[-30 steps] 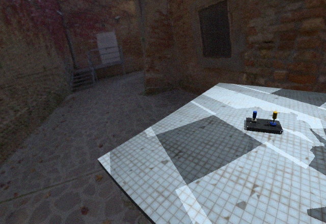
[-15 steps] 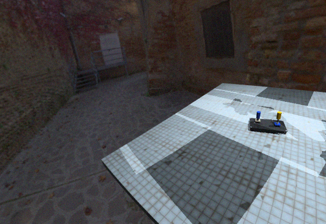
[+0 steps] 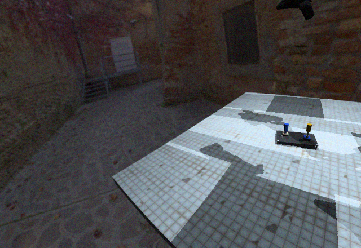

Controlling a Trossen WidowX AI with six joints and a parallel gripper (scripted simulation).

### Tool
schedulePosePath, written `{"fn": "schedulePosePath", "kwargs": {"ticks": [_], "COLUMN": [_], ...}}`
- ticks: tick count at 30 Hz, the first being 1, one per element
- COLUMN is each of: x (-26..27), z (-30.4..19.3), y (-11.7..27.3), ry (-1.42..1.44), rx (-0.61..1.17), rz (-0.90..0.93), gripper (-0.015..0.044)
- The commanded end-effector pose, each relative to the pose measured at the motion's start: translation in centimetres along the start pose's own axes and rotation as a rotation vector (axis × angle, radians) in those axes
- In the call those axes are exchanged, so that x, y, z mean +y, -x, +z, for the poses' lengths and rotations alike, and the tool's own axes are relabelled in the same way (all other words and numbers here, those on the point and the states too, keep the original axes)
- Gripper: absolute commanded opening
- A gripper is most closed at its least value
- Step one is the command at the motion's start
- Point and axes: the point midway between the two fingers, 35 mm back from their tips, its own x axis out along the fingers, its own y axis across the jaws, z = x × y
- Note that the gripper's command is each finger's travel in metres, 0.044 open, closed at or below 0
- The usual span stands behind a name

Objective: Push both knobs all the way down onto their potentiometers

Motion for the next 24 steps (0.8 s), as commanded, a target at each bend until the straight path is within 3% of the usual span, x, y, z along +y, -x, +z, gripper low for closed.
{"fn": "schedulePosePath", "kwargs": {"ticks": [1,13,24], "x": [2.0,9.5,17.8], "z": [-2.8,-10.4,-16.6], "y": [-2.1,-6.1,-7.0], "ry": [-0.102,-0.359,-0.551], "rx": [0.068,0.304,0.568], "rz": [0.058,0.232,0.392], "gripper": [0.0000,0.0000,0.0000]}}
